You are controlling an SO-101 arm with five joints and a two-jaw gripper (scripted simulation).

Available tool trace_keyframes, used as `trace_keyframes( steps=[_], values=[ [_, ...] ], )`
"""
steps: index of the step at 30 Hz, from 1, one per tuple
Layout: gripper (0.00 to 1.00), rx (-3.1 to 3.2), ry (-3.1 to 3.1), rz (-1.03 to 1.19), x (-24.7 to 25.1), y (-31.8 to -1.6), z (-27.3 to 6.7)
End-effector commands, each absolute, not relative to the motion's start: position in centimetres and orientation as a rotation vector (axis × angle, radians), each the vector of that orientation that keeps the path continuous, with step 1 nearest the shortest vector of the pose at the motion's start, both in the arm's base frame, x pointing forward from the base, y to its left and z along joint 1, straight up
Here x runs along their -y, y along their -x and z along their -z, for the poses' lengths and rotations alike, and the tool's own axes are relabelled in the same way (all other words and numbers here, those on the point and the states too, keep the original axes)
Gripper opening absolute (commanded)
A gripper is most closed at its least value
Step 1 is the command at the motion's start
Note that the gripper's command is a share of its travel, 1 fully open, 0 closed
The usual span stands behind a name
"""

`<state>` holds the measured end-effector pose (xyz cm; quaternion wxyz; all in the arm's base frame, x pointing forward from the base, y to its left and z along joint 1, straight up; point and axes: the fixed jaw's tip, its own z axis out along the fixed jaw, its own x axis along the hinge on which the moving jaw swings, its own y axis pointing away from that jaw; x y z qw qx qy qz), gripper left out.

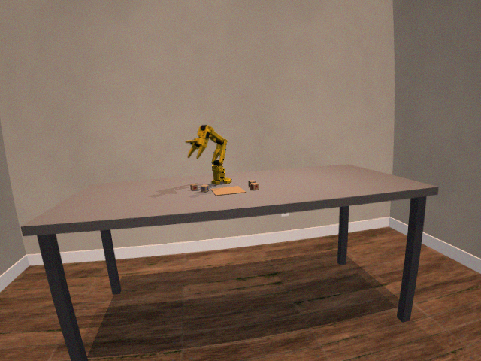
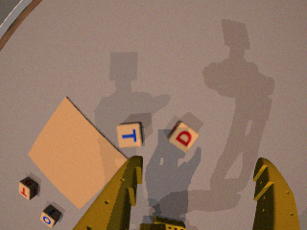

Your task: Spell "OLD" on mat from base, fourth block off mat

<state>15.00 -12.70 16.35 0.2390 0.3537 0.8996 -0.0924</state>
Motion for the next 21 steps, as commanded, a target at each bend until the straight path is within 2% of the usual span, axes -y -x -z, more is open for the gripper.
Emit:
trace_keyframes(
  steps=[1,21],
  values=[
    [0.35,-2.489,-0.752,0.297,12.1,-15.8,-17.4],
    [0.35,-2.614,0.292,0.424,8.7,-18.6,-17.5]
  ],
)
